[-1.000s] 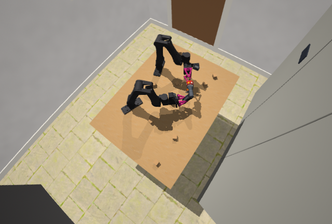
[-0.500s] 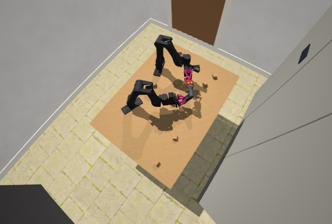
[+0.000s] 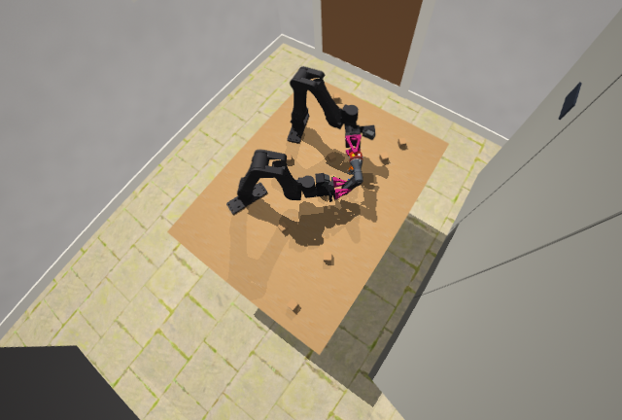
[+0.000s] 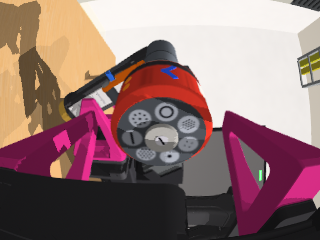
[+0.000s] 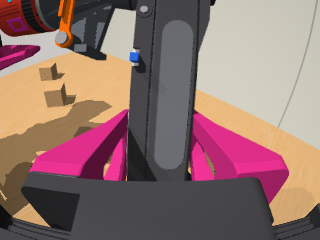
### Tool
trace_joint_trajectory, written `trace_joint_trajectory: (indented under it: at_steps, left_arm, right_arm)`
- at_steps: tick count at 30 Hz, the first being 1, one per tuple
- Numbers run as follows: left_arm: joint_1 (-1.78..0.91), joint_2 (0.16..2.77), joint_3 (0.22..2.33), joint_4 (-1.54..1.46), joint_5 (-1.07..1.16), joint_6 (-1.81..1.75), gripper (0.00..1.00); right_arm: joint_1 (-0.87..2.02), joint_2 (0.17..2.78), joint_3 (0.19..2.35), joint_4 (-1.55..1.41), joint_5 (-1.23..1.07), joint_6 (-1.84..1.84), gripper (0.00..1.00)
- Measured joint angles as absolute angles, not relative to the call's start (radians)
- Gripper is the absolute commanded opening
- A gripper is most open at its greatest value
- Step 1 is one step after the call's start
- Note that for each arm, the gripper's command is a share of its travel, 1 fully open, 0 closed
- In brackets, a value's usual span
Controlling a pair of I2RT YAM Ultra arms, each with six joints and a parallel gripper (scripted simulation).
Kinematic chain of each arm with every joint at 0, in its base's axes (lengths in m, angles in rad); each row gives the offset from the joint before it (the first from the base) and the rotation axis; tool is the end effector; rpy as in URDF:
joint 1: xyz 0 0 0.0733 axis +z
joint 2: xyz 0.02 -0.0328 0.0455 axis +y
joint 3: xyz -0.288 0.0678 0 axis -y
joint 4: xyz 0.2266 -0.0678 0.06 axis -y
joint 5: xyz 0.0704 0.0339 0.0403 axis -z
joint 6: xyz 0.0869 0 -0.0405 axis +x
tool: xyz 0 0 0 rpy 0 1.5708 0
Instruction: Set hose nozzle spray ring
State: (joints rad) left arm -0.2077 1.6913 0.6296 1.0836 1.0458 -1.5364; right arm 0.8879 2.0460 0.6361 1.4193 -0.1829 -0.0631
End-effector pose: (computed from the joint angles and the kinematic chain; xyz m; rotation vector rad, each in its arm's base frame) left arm 0.3090 -0.1408 0.2384 -0.2686 2.0243 -2.0293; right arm 0.2413 0.3234 0.1621 -0.8695 1.3631 0.7866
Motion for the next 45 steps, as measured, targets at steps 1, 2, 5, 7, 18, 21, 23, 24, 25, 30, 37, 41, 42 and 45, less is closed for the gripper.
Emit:
trace_joint_trajectory:
  at_steps: [1,2,5,7,18,21,23,24,25,30,37,41,42,45]
  left_arm:
    - [-0.213,1.693,0.633,1.083,1.041,-1.536,0.87]
    - [-0.218,1.696,0.636,1.083,1.037,-1.534,0.87]
    - [-0.233,1.704,0.647,1.079,1.023,-1.532,0.87]
    - [-0.240,1.704,0.651,1.077,1.016,-1.531,0.87]
    - [-0.241,1.705,0.656,1.075,1.007,-1.527,0.00]
    - [-0.241,1.705,0.656,1.075,1.007,-1.527,0.00]
    - [-0.241,1.705,0.656,1.075,1.007,-1.527,0.00]
    - [-0.241,1.705,0.656,1.075,1.007,-1.527,0.00]
    - [-0.241,1.705,0.656,1.075,1.007,-1.527,0.00]
    - [-0.241,1.707,0.656,1.081,1.008,-1.399,0.00]
    - [-0.241,1.707,0.656,1.081,1.008,-1.150,0.00]
    - [-0.241,1.707,0.656,1.081,1.008,-1.008,0.00]
    - [-0.241,1.707,0.656,1.081,1.008,-0.979,0.00]
    - [-0.241,1.707,0.656,1.080,1.008,-0.886,0.00]
  right_arm:
    - [0.888,2.046,0.636,1.419,-0.183,-0.063,0.36]
    - [0.888,2.046,0.636,1.419,-0.183,-0.063,0.36]
    - [0.888,2.046,0.636,1.419,-0.183,-0.063,0.36]
    - [0.888,2.046,0.636,1.419,-0.183,-0.063,0.36]
    - [0.888,2.044,0.636,1.419,-0.183,-0.062,0.36]
    - [0.888,2.044,0.636,1.419,-0.183,-0.062,0.36]
    - [0.888,2.044,0.636,1.419,-0.183,-0.062,0.36]
    - [0.888,2.044,0.636,1.419,-0.183,-0.062,0.36]
    - [0.888,2.044,0.636,1.419,-0.183,-0.062,0.36]
    - [0.887,2.044,0.636,1.420,-0.183,-0.062,0.36]
    - [0.887,2.043,0.636,1.420,-0.183,-0.062,0.36]
    - [0.887,2.043,0.636,1.420,-0.183,-0.062,0.36]
    - [0.887,2.043,0.636,1.420,-0.183,-0.063,0.36]
    - [0.887,2.043,0.636,1.420,-0.183,-0.063,0.36]
